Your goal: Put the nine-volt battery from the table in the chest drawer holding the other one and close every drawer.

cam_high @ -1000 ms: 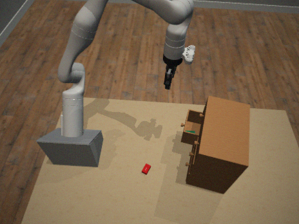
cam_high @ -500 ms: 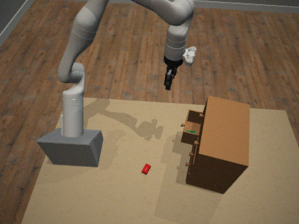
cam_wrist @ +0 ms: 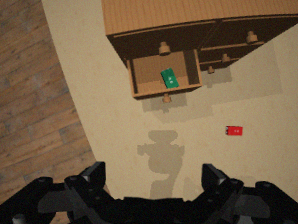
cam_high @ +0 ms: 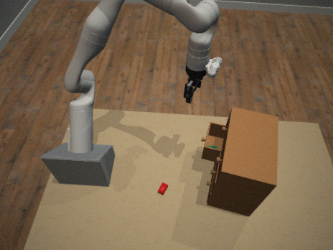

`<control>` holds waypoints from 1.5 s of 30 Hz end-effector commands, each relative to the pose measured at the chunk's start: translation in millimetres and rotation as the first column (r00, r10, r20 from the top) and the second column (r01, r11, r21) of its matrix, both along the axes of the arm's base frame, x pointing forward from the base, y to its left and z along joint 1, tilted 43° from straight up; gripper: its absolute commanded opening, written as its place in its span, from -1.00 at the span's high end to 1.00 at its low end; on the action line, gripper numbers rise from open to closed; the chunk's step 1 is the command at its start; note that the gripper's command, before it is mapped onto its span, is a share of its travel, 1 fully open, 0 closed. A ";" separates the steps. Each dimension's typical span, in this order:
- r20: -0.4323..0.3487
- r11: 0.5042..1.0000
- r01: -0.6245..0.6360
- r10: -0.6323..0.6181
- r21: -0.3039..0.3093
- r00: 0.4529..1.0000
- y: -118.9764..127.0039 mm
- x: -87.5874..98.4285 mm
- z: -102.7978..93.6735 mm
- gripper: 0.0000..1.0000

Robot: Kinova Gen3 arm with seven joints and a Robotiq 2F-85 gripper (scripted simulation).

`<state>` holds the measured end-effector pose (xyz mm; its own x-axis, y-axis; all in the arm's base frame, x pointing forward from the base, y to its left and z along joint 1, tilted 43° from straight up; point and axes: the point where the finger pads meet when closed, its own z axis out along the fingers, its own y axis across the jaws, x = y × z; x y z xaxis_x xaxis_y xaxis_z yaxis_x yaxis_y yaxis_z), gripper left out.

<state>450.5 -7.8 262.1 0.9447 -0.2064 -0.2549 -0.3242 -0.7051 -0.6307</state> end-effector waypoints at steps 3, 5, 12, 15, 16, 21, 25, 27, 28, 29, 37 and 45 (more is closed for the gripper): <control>-0.040 0.999 0.040 -0.040 -0.004 0.998 6.3 6.1 -6.8 -1.00; -0.060 0.998 0.065 -0.065 -0.008 0.996 8.3 9.2 -9.7 -1.00; -0.114 0.991 0.131 -0.133 -0.021 0.985 13.8 17.4 -17.6 -1.00; -0.148 0.985 0.172 -0.175 -0.031 0.973 17.2 22.6 -22.6 -1.00; -0.159 0.982 0.186 -0.189 -0.035 0.969 18.4 24.3 -24.3 -1.00; -0.215 0.966 0.254 -0.260 -0.056 0.941 24.3 33.2 -32.8 -1.00; -0.257 0.949 0.306 -0.315 -0.075 0.914 29.0 40.3 -39.5 -1.00; -0.267 0.945 0.318 -0.328 -0.080 0.906 30.2 42.0 -41.2 -1.00; -0.267 0.945 0.318 -0.328 -0.080 0.906 30.2 42.0 -41.2 -1.00; -0.277 0.940 0.330 -0.341 -0.085 0.898 31.3 43.7 -42.8 -1.00; -0.345 0.901 0.416 -0.433 -0.127 0.833 39.7 56.2 -54.8 -1.00; -0.384 0.872 0.464 -0.486 -0.156 0.785 44.8 63.9 -62.1 -1.00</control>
